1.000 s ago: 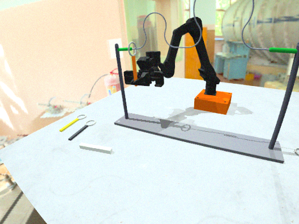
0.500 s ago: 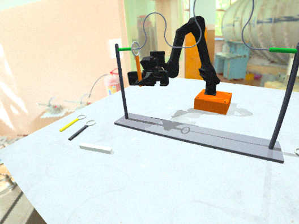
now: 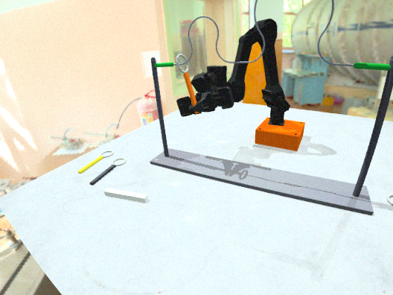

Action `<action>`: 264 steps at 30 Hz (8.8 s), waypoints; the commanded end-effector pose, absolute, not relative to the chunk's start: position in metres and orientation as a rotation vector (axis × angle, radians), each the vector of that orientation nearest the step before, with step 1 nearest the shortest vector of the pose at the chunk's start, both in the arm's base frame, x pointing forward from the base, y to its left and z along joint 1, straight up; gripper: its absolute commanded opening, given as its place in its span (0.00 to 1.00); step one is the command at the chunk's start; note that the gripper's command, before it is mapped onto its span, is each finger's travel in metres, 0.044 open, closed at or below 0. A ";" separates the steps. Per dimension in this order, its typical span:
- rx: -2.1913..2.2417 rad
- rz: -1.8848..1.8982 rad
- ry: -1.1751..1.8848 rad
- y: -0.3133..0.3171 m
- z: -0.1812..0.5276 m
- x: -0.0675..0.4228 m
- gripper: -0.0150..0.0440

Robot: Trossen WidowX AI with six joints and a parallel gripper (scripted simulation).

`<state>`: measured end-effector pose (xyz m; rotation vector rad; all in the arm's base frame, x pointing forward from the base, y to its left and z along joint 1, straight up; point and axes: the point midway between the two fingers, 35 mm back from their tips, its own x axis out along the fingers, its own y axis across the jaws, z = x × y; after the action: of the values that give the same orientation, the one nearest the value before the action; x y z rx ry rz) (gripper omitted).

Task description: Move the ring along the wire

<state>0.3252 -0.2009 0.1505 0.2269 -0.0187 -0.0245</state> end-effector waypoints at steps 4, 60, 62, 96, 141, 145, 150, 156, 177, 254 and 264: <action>0.372 -0.025 -0.025 -0.176 0.158 0.325 0.00; 1.047 0.225 0.367 -0.102 0.240 0.272 0.00; 1.067 0.239 0.378 -0.101 0.243 0.270 0.00; 1.395 0.322 0.352 -0.087 0.292 0.269 0.00; 1.682 0.353 0.265 -0.087 0.350 0.274 0.00; 1.672 0.350 0.267 -0.087 0.351 0.274 0.00; 1.663 0.348 0.269 -0.087 0.351 0.274 0.00; 1.640 0.341 0.274 -0.087 0.350 0.274 0.00; 1.578 0.322 0.288 -0.087 0.347 0.274 0.00; 1.363 0.313 0.405 -0.093 0.335 0.264 0.00; 1.314 0.296 0.414 -0.093 0.332 0.264 0.00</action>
<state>0.2639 -0.0925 0.3286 1.3478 0.4188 0.3021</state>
